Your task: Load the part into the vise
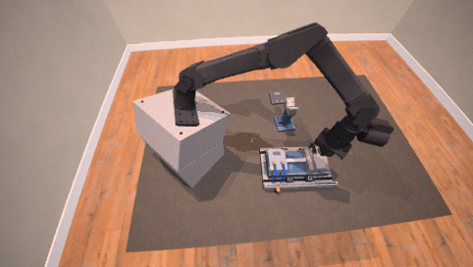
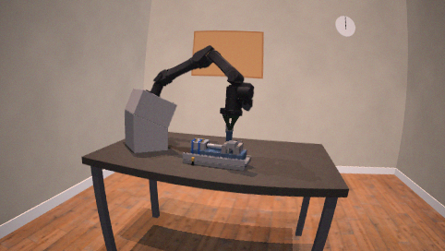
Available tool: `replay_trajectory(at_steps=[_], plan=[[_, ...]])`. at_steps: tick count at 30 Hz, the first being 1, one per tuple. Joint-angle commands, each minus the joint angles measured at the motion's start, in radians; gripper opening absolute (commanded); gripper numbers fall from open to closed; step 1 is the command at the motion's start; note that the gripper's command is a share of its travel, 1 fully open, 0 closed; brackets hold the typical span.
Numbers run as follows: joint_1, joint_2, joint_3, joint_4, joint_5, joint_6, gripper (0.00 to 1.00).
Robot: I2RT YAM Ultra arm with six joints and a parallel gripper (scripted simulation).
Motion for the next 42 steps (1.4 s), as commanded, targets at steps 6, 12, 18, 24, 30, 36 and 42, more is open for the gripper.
replay_trajectory(at_steps=[6, 12, 18, 24, 30, 36, 42], plan=[[-0.021, -0.050, -0.065, 0.047, -0.003, -0.336, 0.00], [-0.024, -0.072, -0.112, 0.072, -0.004, -0.546, 0.00], [-0.026, -0.092, -0.156, 0.095, -0.005, -0.753, 0.00], [-0.028, -0.099, -0.171, 0.107, -0.010, -0.802, 0.00], [-0.029, -0.093, -0.167, 0.103, -0.012, -0.805, 0.00], [-0.029, -0.093, -0.168, 0.100, -0.012, -0.805, 0.00], [-0.029, -0.092, -0.167, 0.100, -0.012, -0.802, 0.00]])
